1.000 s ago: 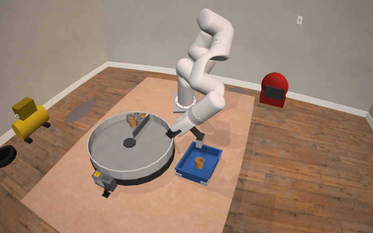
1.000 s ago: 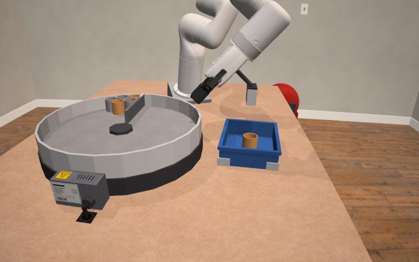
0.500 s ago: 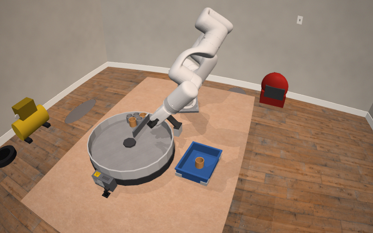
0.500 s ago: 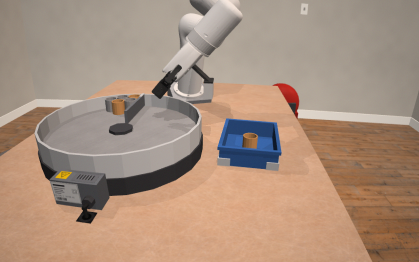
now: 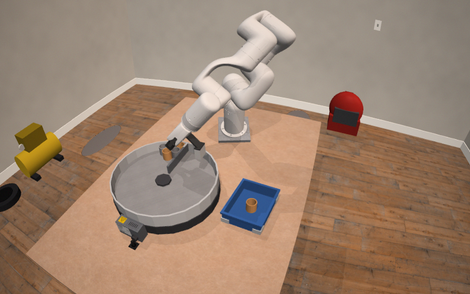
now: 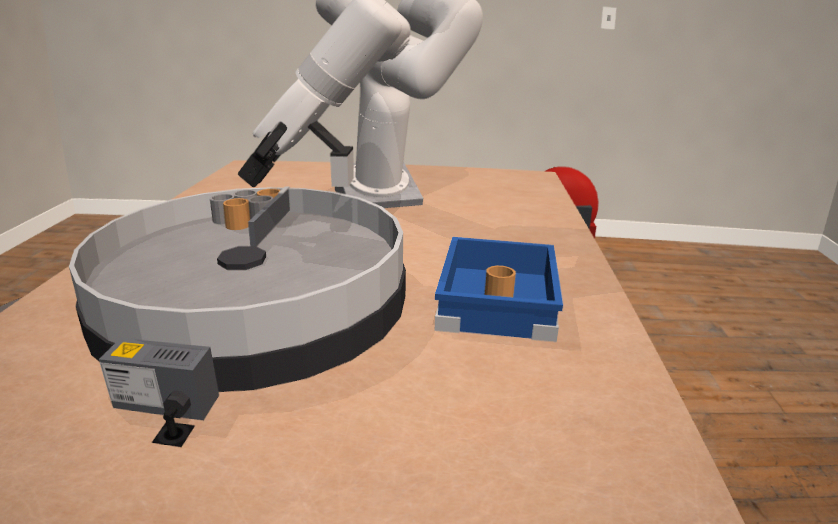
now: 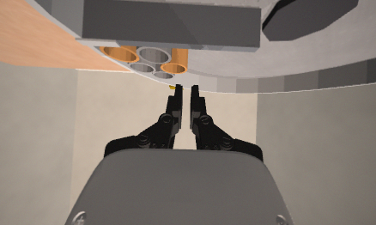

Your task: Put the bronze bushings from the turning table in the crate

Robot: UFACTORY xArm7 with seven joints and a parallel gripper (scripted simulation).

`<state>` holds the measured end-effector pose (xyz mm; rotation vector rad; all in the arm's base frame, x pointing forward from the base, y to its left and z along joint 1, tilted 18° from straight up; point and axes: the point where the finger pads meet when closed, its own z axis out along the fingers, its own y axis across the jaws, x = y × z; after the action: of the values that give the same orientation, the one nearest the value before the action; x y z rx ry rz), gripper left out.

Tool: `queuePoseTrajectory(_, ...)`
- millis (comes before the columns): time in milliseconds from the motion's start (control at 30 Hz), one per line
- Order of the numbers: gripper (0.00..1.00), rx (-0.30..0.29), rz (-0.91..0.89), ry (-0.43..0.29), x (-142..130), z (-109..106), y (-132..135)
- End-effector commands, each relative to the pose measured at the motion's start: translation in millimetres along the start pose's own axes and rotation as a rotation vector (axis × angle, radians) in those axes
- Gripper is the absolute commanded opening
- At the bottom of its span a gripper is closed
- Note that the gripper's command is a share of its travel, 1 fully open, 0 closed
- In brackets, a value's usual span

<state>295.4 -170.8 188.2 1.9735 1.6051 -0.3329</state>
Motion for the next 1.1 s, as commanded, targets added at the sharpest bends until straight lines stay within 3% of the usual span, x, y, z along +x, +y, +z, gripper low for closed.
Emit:
queuePoseTrajectory(0,0.1,-0.012,-0.001,0.005,-28.6,26.4,-2.5)
queuePoseTrajectory(1067,0.1,-0.012,-0.001,0.005,-31.9,29.2,-2.8)
